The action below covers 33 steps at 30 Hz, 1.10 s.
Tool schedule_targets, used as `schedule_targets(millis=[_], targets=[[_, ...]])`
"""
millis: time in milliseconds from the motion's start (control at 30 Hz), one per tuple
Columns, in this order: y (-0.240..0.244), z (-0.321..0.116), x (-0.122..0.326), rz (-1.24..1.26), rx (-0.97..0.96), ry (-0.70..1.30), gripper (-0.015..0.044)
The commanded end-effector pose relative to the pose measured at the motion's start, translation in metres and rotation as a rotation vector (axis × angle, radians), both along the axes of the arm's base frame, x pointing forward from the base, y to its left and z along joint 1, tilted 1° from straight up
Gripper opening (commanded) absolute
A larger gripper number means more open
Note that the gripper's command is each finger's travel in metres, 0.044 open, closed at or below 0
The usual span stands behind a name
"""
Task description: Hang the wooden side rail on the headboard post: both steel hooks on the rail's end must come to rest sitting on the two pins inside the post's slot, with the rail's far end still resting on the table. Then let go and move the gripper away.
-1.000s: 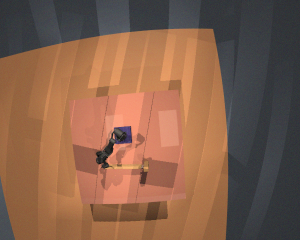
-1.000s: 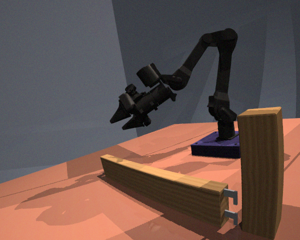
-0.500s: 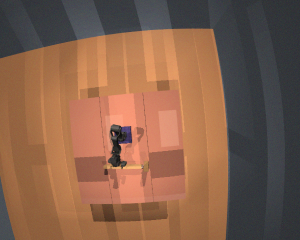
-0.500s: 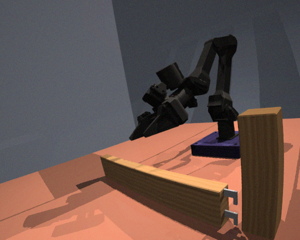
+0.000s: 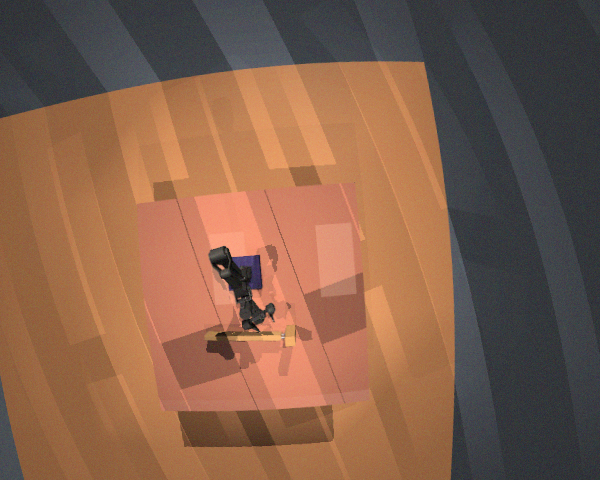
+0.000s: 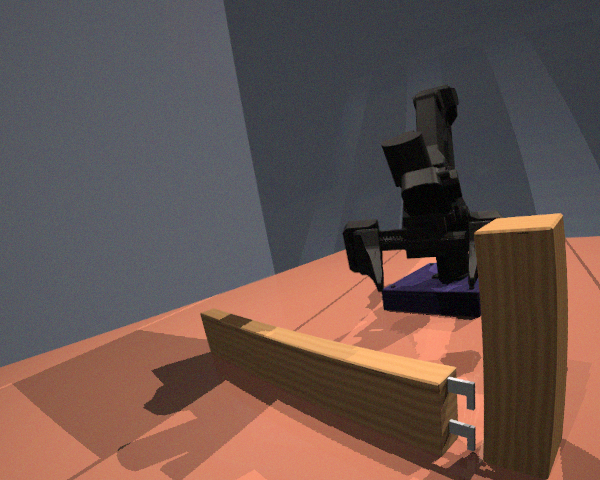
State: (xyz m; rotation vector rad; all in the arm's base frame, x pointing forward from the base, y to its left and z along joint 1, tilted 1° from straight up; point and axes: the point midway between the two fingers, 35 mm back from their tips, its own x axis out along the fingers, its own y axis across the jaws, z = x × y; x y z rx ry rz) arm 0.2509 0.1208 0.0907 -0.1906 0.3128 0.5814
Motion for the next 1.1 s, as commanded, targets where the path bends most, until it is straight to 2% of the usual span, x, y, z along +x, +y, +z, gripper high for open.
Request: schedule_targets(millis=[0, 767, 1067], targets=[[0.021, -0.007, -0.021, 0.133, -0.040, -0.033, 0.0440], [0.023, -0.007, -0.022, 0.143, -0.046, -0.033, 0.0440], [0.027, -0.003, 0.008, 0.302, -0.227, 0.060, 0.0440]])
